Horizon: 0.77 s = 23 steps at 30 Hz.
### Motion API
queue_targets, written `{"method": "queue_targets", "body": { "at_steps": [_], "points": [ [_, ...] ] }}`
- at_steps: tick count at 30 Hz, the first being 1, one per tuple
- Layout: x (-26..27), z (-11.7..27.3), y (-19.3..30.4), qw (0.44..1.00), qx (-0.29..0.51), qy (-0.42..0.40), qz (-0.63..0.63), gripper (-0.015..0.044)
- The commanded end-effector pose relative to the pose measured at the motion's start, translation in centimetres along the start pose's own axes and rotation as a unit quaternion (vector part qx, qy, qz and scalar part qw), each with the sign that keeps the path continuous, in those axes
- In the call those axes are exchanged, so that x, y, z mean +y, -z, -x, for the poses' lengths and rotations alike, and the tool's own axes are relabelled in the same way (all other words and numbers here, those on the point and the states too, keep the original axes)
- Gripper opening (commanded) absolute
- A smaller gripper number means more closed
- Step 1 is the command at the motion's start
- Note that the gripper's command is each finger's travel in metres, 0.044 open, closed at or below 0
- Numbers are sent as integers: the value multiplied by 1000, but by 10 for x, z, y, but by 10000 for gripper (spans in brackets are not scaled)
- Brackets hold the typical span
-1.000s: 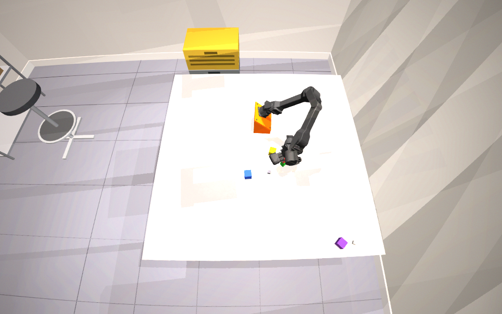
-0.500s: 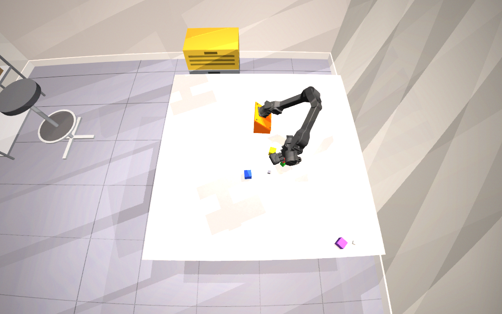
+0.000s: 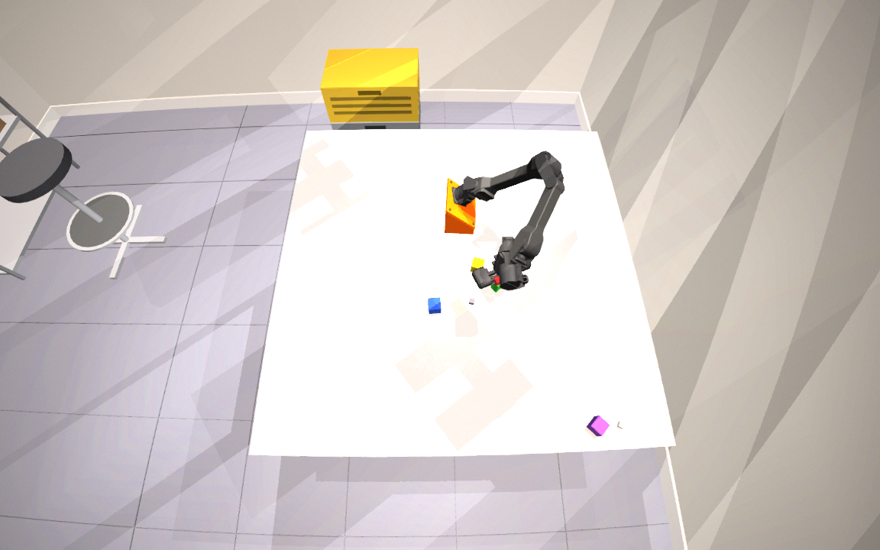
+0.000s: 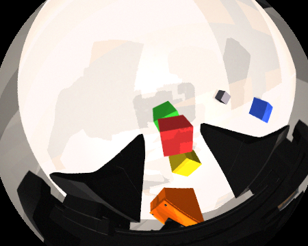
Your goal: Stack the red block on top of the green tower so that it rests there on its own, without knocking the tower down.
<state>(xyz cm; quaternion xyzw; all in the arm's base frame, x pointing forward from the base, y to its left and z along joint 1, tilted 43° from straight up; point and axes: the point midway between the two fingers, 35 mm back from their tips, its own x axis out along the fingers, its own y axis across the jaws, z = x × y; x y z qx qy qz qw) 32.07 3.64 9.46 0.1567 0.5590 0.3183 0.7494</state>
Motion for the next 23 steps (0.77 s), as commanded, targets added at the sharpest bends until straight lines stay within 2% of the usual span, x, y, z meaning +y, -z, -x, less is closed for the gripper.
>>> {"method": "queue_targets", "body": {
  "at_steps": [1, 3, 23],
  "points": [
    [0, 0, 0, 1000, 0, 0, 0, 394],
    [0, 0, 0, 1000, 0, 0, 0, 440],
    [0, 0, 0, 1000, 0, 0, 0, 440]
  ]
}}
